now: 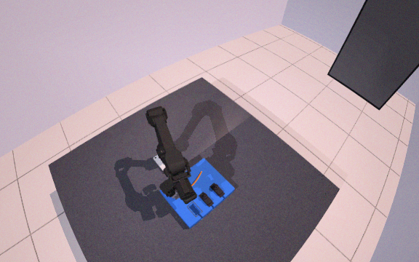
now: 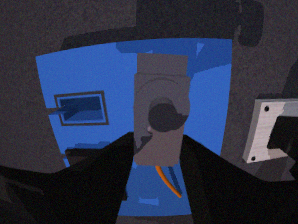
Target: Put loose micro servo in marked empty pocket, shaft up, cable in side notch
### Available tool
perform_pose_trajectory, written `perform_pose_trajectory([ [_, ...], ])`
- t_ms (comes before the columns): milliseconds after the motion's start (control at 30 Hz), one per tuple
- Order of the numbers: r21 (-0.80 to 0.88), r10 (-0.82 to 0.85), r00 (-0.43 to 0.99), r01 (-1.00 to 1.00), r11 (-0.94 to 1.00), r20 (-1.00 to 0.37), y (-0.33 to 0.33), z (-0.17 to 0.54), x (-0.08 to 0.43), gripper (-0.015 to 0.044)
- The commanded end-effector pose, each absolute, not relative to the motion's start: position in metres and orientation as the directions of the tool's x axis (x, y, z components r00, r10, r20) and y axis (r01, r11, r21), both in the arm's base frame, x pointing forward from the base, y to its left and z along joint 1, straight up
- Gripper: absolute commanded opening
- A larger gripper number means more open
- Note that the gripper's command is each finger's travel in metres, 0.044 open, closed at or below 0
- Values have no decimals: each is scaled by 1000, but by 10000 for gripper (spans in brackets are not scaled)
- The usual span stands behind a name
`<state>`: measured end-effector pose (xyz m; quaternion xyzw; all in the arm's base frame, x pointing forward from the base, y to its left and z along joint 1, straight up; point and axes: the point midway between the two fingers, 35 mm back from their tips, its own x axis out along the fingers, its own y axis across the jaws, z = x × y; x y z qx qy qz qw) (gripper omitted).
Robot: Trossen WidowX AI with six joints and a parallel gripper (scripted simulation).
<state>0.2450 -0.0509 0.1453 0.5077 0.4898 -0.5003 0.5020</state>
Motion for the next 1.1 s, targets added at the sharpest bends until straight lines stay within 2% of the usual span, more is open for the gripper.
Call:
perform_pose_trajectory([
  [0, 24, -3, 24, 987, -159, -1000, -51, 146, 246, 0],
  [500, 20, -3, 24, 780, -626, -1000, -51, 146, 246, 0],
  [1067, 10, -3, 23, 304, -953, -1000, -51, 146, 246, 0],
])
